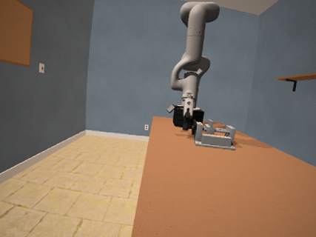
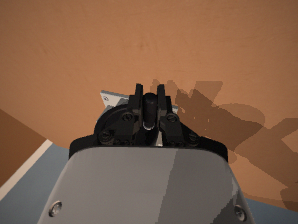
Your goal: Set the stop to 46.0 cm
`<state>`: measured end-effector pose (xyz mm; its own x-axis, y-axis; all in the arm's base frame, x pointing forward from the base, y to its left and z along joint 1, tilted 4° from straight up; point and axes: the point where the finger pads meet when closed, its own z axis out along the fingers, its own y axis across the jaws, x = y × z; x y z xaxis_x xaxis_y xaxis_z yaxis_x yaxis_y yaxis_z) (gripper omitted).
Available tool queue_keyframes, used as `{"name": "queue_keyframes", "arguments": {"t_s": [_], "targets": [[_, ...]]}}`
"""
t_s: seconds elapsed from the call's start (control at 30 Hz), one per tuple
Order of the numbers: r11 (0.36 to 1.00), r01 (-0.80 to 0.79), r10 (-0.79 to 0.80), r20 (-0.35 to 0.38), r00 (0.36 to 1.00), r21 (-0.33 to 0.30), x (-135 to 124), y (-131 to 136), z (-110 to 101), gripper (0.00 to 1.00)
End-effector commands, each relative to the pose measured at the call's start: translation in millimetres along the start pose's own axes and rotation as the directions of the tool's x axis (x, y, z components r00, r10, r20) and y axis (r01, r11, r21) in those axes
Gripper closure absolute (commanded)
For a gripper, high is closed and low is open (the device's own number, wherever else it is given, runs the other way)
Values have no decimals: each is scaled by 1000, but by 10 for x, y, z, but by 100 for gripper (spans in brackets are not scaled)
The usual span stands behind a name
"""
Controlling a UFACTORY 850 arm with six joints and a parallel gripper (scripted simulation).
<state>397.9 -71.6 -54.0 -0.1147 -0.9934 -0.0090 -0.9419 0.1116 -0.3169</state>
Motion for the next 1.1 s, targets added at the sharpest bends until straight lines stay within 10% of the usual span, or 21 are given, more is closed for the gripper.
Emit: {"name": "queue_keyframes", "arguments": {"t_s": [0.0,1.07], "targets": [[1000,0,0,0,1000,1,1,-5,-64,94],[1000,0,0,0,1000,1,1,-370,-317,94]]}}
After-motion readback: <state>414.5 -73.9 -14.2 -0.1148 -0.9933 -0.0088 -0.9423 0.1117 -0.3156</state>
